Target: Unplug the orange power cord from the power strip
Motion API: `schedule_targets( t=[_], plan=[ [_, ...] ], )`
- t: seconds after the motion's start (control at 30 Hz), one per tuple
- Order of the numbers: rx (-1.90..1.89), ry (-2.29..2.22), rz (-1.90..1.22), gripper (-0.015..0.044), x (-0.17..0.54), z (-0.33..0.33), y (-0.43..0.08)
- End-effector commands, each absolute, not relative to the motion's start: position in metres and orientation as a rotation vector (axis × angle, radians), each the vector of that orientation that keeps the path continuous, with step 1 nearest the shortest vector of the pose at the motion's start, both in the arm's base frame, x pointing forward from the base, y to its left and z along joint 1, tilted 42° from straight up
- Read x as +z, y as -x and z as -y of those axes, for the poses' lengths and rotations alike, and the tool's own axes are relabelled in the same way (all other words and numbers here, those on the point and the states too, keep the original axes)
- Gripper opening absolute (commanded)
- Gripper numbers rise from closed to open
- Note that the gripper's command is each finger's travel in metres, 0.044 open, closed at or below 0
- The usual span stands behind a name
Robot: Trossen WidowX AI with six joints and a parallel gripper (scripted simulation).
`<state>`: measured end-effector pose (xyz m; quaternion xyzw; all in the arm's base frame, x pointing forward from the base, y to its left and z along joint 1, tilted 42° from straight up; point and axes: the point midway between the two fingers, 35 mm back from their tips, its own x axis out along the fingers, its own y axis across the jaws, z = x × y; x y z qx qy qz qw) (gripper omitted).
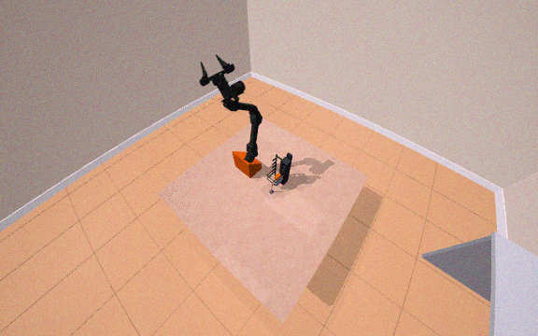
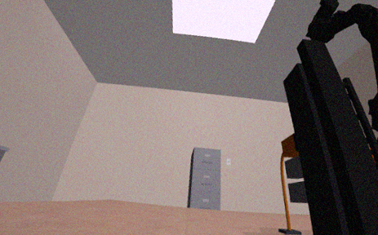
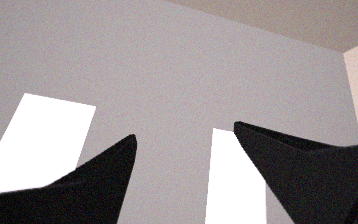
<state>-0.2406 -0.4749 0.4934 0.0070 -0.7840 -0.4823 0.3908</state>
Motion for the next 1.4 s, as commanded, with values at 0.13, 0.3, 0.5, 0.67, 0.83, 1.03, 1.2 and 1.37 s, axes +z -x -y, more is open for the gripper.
schedule_targets(
  t=[0.13, 0.3, 0.5, 0.67, 0.83, 1.03, 1.2, 1.37],
  plan=[
    [-1.275, -0.117, 1.916, 0.0269, 0.48, 0.497, 0.221],
    [-1.367, -0.347, 1.717, 0.016, 0.443, 0.541, 0.17],
    [-1.455, -0.623, 1.426, 0.016, 0.383, 0.582, 0.098],
    [-1.487, -0.826, 1.17, 0.016, 0.329, 0.595, 0.033],
    [-1.496, -0.969, 0.943, 0.016, 0.28, 0.589, -0.027],
    [-1.468, -1.148, 0.646, 0.016, 0.222, 0.569, -0.093],
    [-1.415, -1.309, 0.349, 0.016, 0.168, 0.533, -0.152],
    [-1.338, -1.437, 0.049, 0.016, 0.122, 0.483, -0.2]
  ],
)
